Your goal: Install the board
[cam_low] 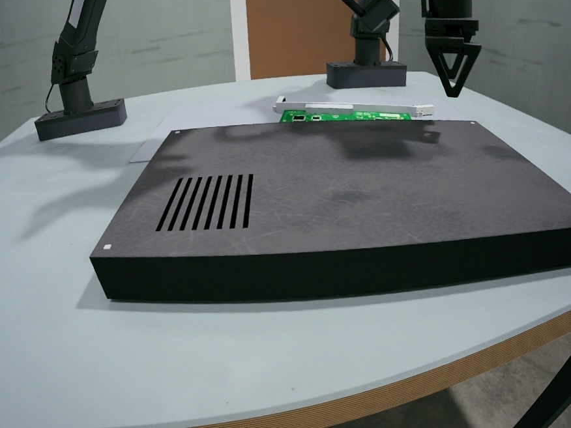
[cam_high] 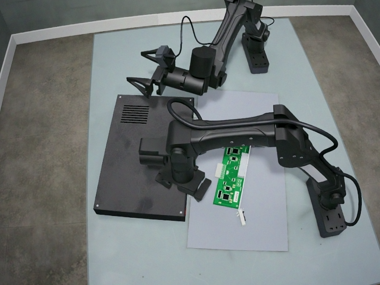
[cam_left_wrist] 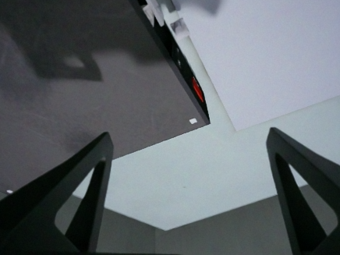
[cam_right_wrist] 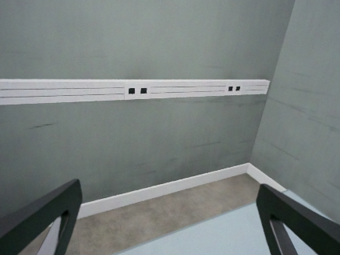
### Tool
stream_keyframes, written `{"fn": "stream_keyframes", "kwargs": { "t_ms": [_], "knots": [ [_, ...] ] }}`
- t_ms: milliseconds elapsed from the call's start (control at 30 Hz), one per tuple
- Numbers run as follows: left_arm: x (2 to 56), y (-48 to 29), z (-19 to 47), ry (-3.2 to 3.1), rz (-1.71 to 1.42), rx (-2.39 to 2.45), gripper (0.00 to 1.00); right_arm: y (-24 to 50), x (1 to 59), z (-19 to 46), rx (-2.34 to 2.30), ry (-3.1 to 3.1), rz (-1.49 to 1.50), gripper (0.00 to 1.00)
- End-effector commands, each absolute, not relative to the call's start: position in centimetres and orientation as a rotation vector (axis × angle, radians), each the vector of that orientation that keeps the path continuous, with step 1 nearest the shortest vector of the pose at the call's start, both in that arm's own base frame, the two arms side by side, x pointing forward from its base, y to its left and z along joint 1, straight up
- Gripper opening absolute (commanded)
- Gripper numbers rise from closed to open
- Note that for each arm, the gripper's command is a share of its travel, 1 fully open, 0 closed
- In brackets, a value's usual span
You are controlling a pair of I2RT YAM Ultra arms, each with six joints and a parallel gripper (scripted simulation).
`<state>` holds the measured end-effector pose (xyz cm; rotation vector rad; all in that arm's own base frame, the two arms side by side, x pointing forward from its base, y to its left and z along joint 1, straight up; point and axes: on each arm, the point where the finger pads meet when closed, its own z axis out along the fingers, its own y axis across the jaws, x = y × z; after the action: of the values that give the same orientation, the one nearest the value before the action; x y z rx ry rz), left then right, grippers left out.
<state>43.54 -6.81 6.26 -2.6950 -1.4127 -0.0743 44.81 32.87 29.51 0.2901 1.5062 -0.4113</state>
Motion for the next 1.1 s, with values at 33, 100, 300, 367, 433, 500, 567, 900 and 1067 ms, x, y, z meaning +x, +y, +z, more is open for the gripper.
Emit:
{"fn": "stream_keyframes", "kwargs": {
  "t_ms": [33,100,300,367,433,500,567,900,1067],
  "knots": [
    [43.8,-6.9,6.9,-1.419,-0.097,-2.704,1.0,32.7,44.7,30.3,0.304,1.498,-0.396,1.0],
    [43.8,-6.9,6.9,-1.419,-0.097,-2.704,1.0,32.7,44.7,30.3,0.304,1.498,-0.396,1.0],
    [43.8,-6.9,6.9,-1.419,-0.097,-2.704,1.0,32.7,44.7,30.3,0.304,1.498,-0.396,1.0],
    [43.8,-6.9,6.9,-1.419,-0.097,-2.704,1.0,32.7,44.7,30.3,0.304,1.498,-0.396,1.0],
    [43.8,-6.9,6.9,-1.419,-0.097,-2.704,1.0,32.7,44.7,30.3,0.304,1.498,-0.396,1.0],
    [43.8,-6.9,6.9,-1.419,-0.097,-2.704,1.0,32.7,44.7,30.3,0.304,1.498,-0.396,1.0],
    [43.8,-6.9,6.9,-1.419,-0.097,-2.704,1.0,32.7,44.7,30.3,0.304,1.498,-0.396,1.0],
    [41.9,-10.5,5.4,-1.614,0.013,-2.796,0.47,36.4,41.8,32.7,-0.057,1.517,-0.195,1.0],
    [39.6,-11.3,4.5,-1.661,0.101,-2.8,0.47,36.7,38.9,33.6,-0.196,1.527,-0.095,1.0]
  ]
}}
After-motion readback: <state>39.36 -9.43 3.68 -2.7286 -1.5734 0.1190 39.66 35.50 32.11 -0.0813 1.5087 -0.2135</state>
